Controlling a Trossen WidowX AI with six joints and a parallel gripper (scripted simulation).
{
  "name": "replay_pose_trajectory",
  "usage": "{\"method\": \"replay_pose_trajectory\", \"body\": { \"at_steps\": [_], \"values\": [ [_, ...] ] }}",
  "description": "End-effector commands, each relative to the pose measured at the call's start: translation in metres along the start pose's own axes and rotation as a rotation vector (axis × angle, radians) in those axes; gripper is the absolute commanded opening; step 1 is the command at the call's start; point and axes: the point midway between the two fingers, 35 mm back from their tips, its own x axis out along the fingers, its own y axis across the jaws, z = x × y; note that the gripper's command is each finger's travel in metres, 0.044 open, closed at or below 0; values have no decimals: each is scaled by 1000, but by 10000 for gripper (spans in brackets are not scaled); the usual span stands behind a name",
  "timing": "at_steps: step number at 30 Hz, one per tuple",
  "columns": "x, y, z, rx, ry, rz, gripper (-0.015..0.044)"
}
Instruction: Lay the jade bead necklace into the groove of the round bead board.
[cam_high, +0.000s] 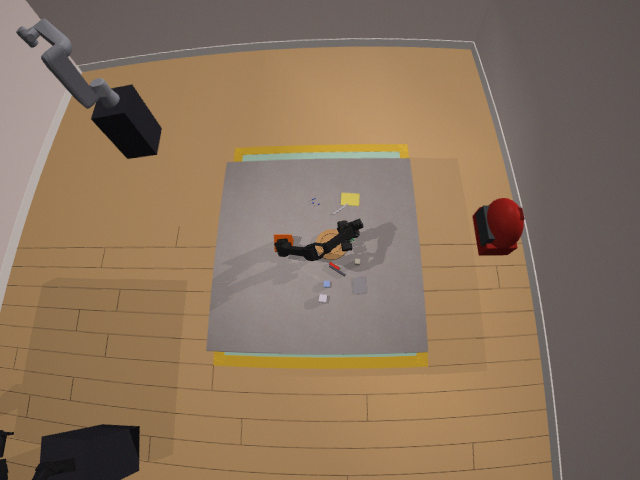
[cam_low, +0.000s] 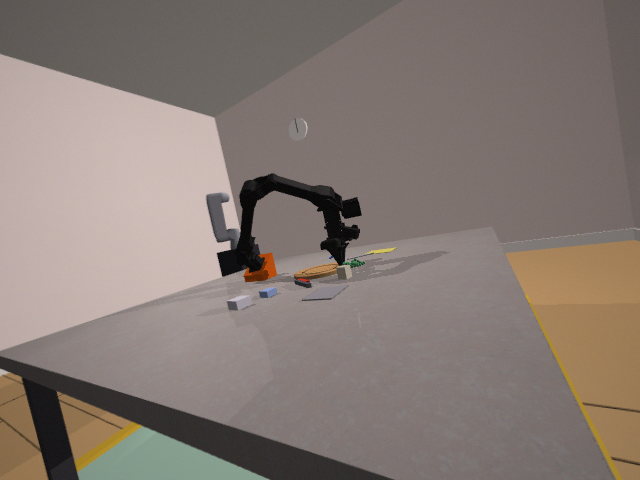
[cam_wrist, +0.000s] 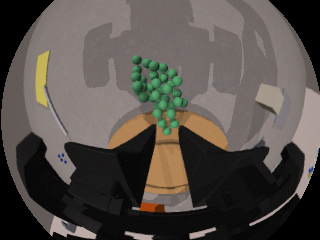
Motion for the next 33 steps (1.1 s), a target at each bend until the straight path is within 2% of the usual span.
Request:
{"method": "replay_pose_trajectory", "body": {
  "at_steps": [1,3,9,33],
  "values": [
    [0,0,0,0,0,0,94],
    [0,0,0,0,0,0,41],
    [0,0,0,0,0,0,1],
    [0,0,0,0,0,0,0]
  ]
}}
